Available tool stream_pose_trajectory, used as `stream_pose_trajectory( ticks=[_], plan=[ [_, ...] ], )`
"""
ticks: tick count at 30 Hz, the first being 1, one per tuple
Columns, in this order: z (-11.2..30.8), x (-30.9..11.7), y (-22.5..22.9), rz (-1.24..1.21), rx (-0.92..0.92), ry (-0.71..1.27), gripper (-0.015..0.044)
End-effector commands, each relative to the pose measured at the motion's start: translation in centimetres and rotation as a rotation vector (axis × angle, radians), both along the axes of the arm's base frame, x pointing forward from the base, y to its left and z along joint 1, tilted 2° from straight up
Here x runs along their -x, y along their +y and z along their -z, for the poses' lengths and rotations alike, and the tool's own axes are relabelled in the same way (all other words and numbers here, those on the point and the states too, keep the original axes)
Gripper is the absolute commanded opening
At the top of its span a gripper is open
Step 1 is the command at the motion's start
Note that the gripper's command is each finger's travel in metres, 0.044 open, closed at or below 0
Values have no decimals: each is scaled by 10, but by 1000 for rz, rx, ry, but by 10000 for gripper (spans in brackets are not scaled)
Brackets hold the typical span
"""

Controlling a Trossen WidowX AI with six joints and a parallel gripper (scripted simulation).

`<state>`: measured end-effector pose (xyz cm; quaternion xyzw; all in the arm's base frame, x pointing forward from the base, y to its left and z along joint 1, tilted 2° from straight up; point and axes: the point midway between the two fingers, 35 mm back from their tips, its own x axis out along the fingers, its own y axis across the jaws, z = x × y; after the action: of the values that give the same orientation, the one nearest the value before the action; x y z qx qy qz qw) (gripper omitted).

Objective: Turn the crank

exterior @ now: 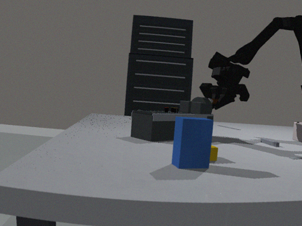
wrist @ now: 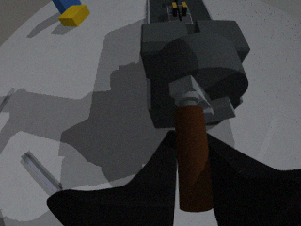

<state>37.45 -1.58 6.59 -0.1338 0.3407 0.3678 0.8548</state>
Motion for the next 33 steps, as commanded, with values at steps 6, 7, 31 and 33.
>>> stream_pose_trajectory(
  ticks=[6,7,31,33],
  plan=[
    [-5,-6,-6,8,7,-23,0],
    [-5,-6,-6,8,7,-23,0],
    [-5,-8,-9,8,7,-23,0],
    [-5,-8,-9,8,7,-23,0]
  ],
)
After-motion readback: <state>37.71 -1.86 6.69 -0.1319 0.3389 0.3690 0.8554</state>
